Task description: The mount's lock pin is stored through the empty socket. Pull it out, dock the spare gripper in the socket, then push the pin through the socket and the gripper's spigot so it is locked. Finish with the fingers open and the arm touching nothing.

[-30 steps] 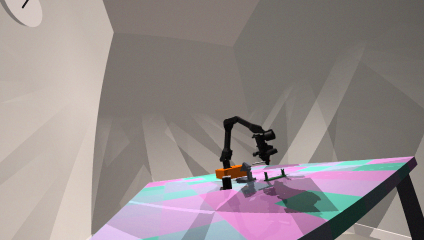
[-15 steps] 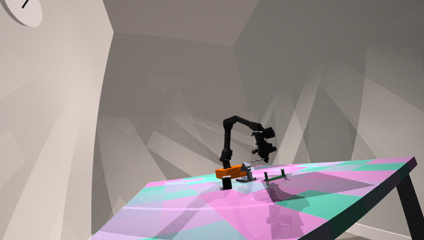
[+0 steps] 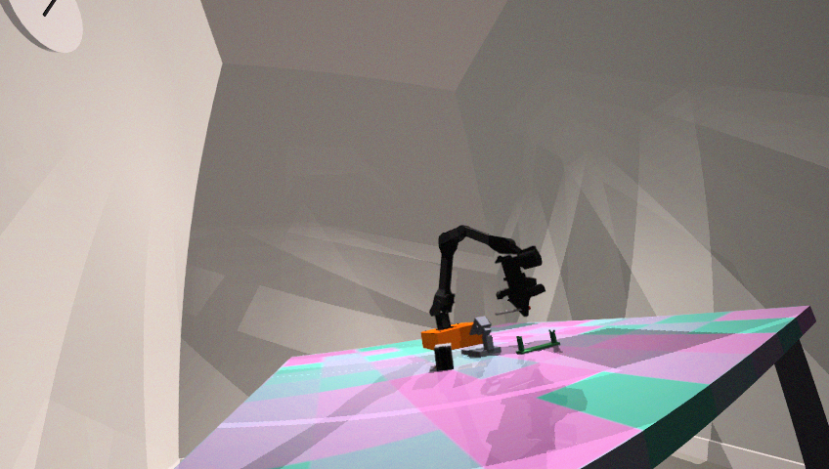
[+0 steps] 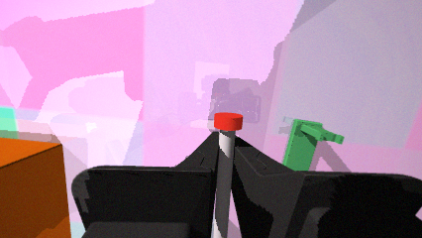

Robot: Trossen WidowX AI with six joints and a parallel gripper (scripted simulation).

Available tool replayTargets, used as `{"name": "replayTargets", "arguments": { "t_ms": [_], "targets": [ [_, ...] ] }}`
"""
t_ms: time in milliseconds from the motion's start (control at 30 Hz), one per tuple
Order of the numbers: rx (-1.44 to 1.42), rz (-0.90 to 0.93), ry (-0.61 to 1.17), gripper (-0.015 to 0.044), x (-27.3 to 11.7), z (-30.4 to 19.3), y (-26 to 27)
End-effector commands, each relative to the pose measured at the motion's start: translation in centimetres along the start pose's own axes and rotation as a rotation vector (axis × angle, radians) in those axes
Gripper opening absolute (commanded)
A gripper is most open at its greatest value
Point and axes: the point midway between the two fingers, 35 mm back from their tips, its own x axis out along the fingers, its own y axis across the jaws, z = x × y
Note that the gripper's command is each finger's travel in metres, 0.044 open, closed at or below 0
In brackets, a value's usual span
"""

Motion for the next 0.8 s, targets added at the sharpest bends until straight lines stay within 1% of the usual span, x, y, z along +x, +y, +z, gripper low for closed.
{"name": "replayTargets", "arguments": {
  "t_ms": [0, 767],
  "targets": [
    [0.017, 0.001, 0.002, 0.0000, -0.1, 0.4, -1.3],
    [0.075, -0.017, -0.004, 0.0000, -0.7, 2.5, -7.8]
  ]
}}
